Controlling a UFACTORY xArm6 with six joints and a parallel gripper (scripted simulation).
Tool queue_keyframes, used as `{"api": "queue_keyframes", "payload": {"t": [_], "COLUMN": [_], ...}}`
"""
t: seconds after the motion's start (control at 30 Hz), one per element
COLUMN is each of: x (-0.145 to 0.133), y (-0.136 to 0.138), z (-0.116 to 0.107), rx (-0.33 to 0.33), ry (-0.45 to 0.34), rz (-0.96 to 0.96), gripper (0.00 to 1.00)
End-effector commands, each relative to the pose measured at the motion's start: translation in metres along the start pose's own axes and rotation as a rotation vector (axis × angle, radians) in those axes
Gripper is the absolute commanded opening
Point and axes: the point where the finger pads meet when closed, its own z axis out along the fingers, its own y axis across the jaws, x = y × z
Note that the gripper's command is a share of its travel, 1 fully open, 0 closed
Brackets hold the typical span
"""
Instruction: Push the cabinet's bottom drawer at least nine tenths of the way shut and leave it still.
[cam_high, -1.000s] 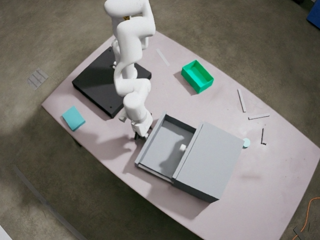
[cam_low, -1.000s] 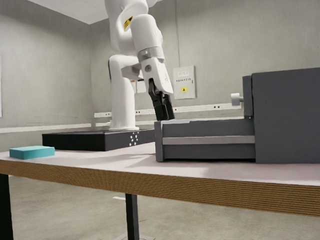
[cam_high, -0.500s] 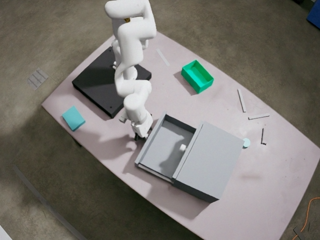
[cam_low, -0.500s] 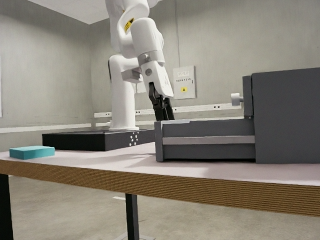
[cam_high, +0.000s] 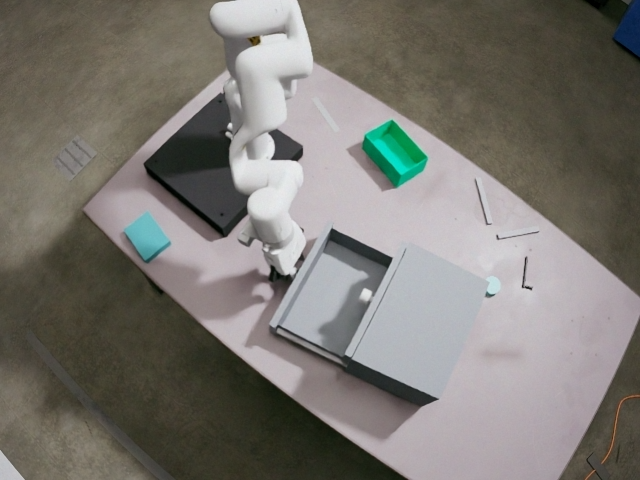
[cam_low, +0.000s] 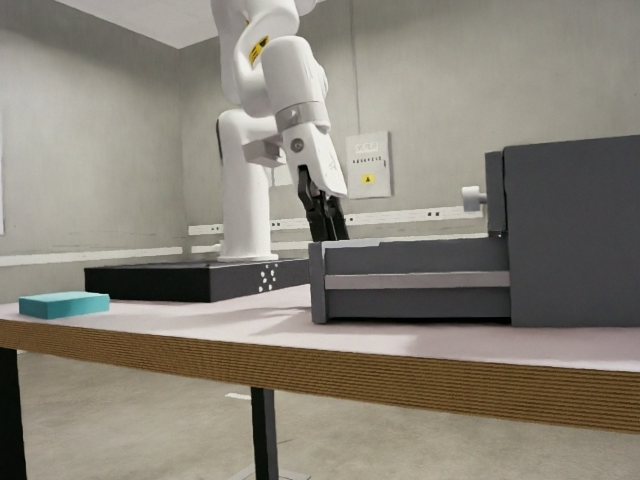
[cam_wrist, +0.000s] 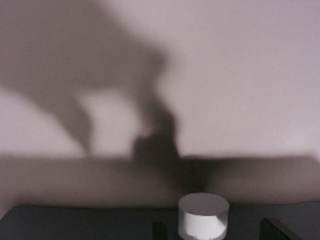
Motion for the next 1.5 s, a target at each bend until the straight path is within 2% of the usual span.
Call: {"api": "queue_keyframes", "payload": {"t": [0.0, 1.03, 1.47], "x": [-0.0011, 0.0013, 0.0029], "y": [-0.0010, -0.0021, -0.0019], "z": [-0.0009, -0.0012, 0.0054], "rx": [0.003, 0.003, 0.003], "ry": [-0.002, -0.002, -0.002], "rz": [-0.001, -0.001, -0.001], "gripper": [0.60, 0.60, 0.60]}}
